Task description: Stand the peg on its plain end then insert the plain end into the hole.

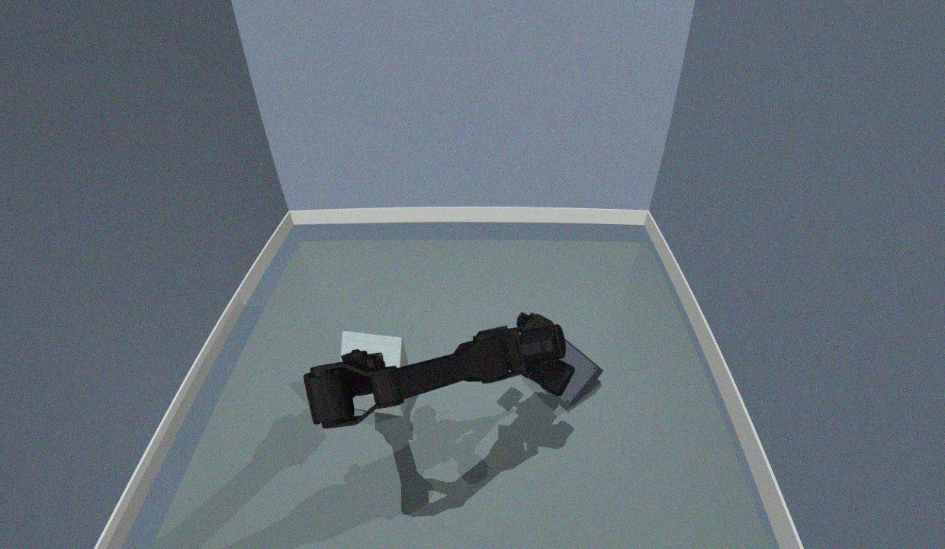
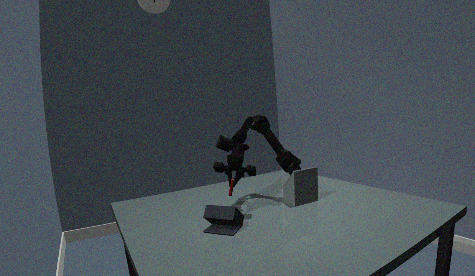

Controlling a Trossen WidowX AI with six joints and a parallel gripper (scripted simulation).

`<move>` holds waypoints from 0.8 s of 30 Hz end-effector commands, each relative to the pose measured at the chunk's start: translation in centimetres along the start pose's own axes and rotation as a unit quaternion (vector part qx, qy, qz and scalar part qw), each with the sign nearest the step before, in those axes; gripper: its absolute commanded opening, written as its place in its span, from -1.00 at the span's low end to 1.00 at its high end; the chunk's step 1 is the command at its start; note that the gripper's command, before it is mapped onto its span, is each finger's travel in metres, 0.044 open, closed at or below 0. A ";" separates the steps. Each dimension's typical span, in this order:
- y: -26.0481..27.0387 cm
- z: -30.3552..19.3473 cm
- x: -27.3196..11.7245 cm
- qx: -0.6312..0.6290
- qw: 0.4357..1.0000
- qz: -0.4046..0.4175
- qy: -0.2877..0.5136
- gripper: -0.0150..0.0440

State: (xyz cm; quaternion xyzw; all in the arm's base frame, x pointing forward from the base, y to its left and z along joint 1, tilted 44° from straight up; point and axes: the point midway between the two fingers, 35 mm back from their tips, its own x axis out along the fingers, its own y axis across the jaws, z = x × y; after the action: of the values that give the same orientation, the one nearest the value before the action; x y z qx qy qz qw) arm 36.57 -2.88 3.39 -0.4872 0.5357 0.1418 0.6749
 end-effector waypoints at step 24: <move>-0.3 1.1 3.5 -0.017 1.000 -0.007 -0.020 -0.49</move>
State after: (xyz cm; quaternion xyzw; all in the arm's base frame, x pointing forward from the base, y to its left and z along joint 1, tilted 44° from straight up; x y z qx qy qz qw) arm 38.56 -3.34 0.67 -0.4981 0.5198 0.1531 0.6770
